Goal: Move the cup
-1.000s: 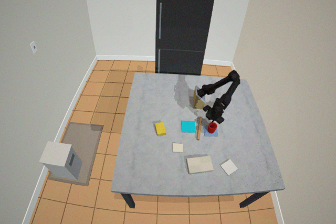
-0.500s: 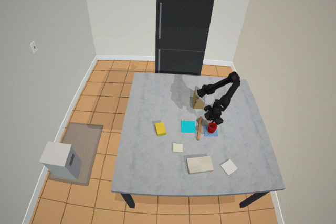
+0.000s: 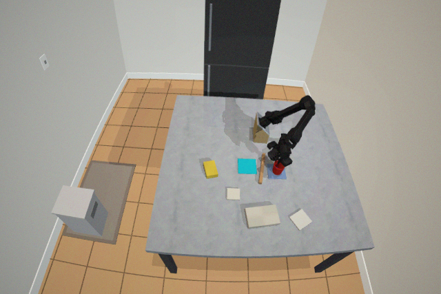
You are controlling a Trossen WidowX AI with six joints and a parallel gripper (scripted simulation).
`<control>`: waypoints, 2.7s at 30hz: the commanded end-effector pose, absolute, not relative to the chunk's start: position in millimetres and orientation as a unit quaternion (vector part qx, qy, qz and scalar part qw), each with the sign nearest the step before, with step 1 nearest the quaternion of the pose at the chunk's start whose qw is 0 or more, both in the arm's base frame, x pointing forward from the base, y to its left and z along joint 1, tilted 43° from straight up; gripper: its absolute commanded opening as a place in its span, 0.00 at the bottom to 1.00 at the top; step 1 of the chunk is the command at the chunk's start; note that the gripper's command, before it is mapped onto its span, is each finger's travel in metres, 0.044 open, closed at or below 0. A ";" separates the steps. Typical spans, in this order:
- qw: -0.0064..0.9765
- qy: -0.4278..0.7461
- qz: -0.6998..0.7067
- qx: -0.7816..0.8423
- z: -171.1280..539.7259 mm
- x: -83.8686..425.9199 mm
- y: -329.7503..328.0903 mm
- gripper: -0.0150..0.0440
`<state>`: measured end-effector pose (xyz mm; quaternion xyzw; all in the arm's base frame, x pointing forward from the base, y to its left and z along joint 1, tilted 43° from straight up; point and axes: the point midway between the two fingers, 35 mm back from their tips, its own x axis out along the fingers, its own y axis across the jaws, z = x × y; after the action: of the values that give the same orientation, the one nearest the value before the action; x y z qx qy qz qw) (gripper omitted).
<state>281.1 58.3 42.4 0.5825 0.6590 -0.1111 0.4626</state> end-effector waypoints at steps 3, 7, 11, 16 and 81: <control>0.456 0.662 -0.112 0.584 33.2 279.5 66.3 0.50; 0.456 0.662 -0.112 0.584 28.6 279.9 70.8 0.50; 0.456 0.662 -0.111 0.585 24.2 280.2 75.3 0.50; 0.456 0.662 -0.111 0.585 18.7 280.2 81.0 0.50; 0.455 0.662 -0.115 0.584 41.5 270.3 45.5 0.25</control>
<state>270.6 47.0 43.1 0.5838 0.6624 -0.1144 0.4553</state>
